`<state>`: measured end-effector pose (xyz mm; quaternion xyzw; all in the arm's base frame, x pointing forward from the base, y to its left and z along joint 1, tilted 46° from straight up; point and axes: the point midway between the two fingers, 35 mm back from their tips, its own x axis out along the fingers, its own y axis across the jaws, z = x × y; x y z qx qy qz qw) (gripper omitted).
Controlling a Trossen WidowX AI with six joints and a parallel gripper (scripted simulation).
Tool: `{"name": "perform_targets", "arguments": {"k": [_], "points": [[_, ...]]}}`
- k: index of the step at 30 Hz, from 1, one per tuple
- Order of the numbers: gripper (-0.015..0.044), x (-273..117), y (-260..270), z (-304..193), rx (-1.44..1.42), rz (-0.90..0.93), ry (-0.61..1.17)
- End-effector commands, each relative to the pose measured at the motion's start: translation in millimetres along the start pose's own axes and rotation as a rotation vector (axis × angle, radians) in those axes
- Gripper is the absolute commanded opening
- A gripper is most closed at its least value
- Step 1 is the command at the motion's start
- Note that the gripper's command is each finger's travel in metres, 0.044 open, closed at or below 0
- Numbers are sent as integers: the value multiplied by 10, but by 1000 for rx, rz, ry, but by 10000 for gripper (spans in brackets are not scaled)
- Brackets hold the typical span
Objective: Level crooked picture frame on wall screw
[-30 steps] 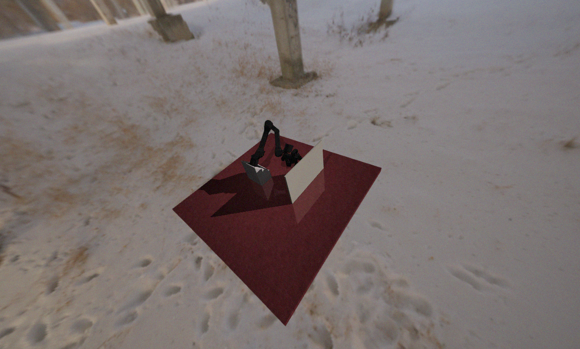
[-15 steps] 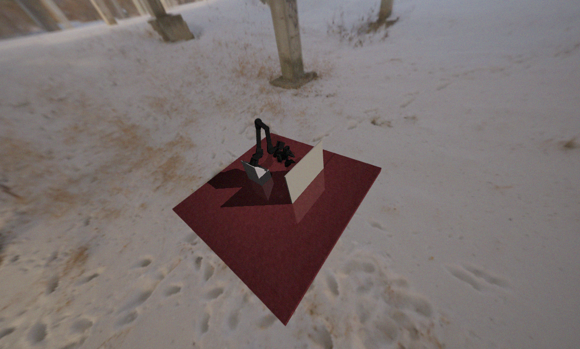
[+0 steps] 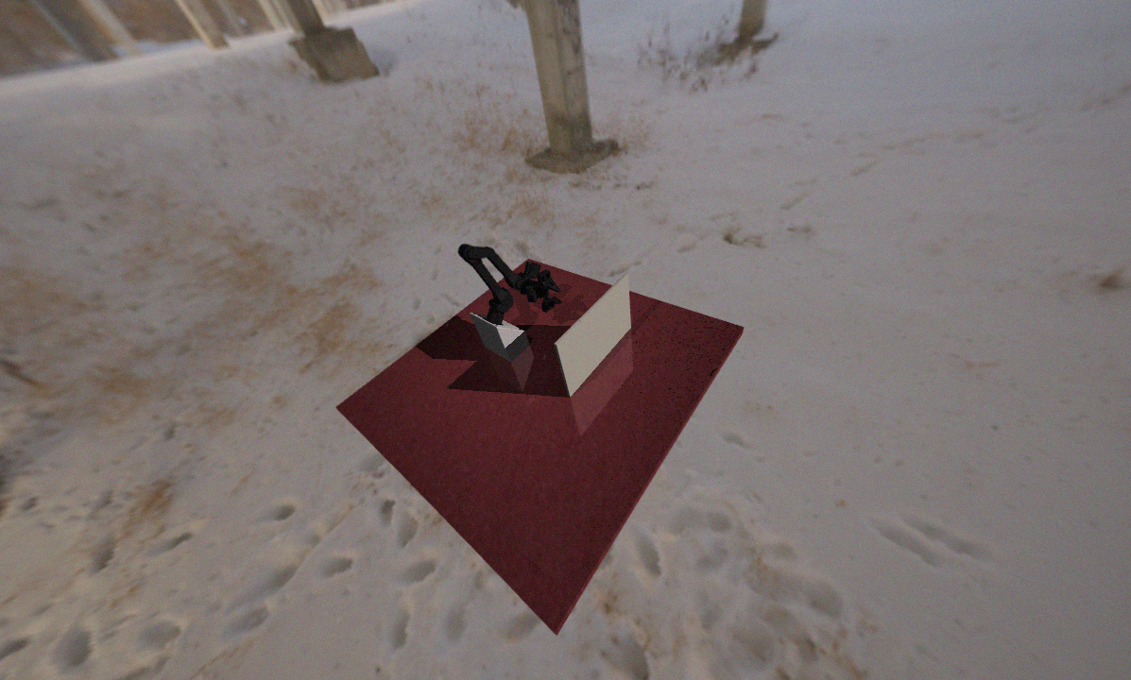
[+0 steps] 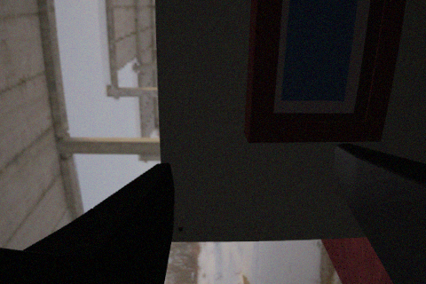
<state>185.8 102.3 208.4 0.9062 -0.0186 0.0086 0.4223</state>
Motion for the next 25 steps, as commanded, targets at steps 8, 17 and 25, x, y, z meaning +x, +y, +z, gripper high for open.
{"name": "perform_targets", "arguments": {"k": [8,17,25], "points": [[260,-69,33,60,-14,0,-10],[260,-69,33,60,-14,0,-10],[260,-69,33,60,-14,0,-10]]}}
